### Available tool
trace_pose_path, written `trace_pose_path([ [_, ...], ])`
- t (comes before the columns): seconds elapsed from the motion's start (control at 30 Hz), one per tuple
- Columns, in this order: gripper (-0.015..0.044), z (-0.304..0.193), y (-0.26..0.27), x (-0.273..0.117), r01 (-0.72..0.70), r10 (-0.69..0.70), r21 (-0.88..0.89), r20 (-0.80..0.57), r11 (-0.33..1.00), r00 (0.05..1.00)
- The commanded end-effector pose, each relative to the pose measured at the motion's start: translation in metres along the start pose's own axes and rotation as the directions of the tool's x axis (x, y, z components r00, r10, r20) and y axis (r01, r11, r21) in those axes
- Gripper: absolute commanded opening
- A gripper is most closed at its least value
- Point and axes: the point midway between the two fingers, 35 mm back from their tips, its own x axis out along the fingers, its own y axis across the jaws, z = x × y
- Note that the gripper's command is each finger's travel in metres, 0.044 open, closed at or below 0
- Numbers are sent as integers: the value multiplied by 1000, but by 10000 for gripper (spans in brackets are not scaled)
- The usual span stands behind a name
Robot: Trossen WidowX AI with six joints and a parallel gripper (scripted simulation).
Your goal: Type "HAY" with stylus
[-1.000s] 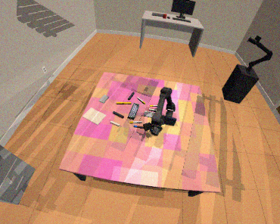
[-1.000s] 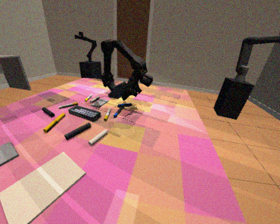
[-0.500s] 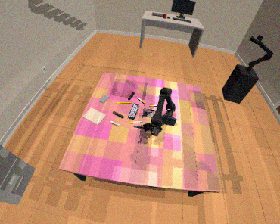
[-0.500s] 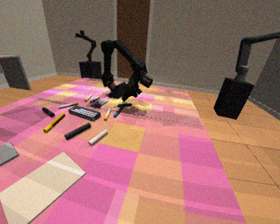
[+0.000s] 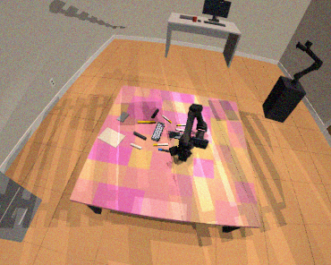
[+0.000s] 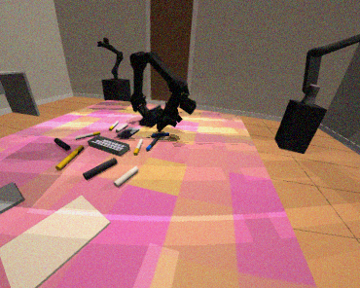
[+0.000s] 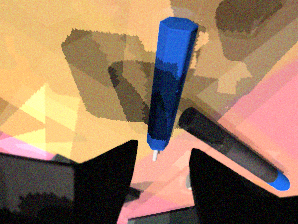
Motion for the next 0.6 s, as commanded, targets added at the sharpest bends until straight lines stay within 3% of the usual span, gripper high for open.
trace_pose_path([
  [0.0,150,1,2,4,-3,3,-13,-10,1000,1000],
  [0.57,150,5,2,11,-3,3,-13,-11,1000,1000],
])
